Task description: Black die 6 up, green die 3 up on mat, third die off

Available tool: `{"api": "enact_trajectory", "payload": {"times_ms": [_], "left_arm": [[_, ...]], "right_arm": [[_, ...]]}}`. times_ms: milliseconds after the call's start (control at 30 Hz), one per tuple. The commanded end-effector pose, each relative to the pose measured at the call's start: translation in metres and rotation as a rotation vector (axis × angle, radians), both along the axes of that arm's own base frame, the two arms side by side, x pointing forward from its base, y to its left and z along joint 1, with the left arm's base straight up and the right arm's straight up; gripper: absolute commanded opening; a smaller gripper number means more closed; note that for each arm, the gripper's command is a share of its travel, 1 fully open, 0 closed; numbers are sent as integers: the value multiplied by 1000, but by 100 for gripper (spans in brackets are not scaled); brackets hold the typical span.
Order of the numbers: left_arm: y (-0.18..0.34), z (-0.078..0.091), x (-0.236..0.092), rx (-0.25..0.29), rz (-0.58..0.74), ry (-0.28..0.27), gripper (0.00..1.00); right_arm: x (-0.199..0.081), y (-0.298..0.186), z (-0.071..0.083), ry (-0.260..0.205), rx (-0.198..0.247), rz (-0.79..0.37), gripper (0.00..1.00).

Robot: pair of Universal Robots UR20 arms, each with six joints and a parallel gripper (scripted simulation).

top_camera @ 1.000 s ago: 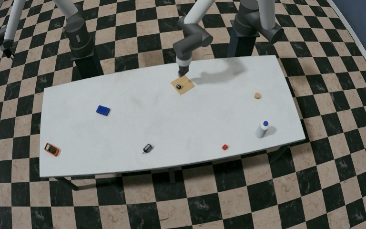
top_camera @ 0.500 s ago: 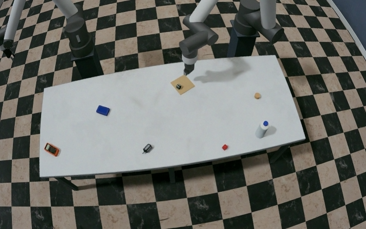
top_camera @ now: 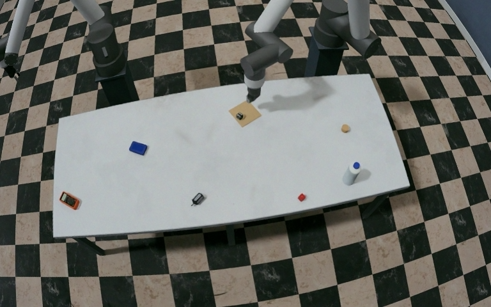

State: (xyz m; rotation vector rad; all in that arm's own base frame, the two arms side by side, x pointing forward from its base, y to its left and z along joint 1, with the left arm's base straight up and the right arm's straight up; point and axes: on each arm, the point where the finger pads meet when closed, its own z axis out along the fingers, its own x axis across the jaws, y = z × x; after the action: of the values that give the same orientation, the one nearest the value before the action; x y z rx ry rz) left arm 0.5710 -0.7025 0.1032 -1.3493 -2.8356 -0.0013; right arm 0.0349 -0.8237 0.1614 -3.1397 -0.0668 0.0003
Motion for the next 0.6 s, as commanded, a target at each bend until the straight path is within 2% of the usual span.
{"api": "enact_trajectory", "payload": {"times_ms": [0, 133, 200, 400, 567], "left_arm": [[-1, -24, 0, -1, 0, -1, 57], [-1, -43, 1, -1, 0, -1, 57], [-1, -43, 1, -1, 0, -1, 57], [-1, -66, 1, -1, 0, -1, 57], [-1, -74, 1, -1, 0, -1, 57]], "right_arm": [[0, 0, 1, 0, -1, 0, 100], [0, 0, 1, 0, -1, 0, 100], [0, 0, 1, 0, -1, 0, 100], [0, 0, 1, 0, -1, 0, 100], [0, 0, 1, 0, -1, 0, 100]]}}
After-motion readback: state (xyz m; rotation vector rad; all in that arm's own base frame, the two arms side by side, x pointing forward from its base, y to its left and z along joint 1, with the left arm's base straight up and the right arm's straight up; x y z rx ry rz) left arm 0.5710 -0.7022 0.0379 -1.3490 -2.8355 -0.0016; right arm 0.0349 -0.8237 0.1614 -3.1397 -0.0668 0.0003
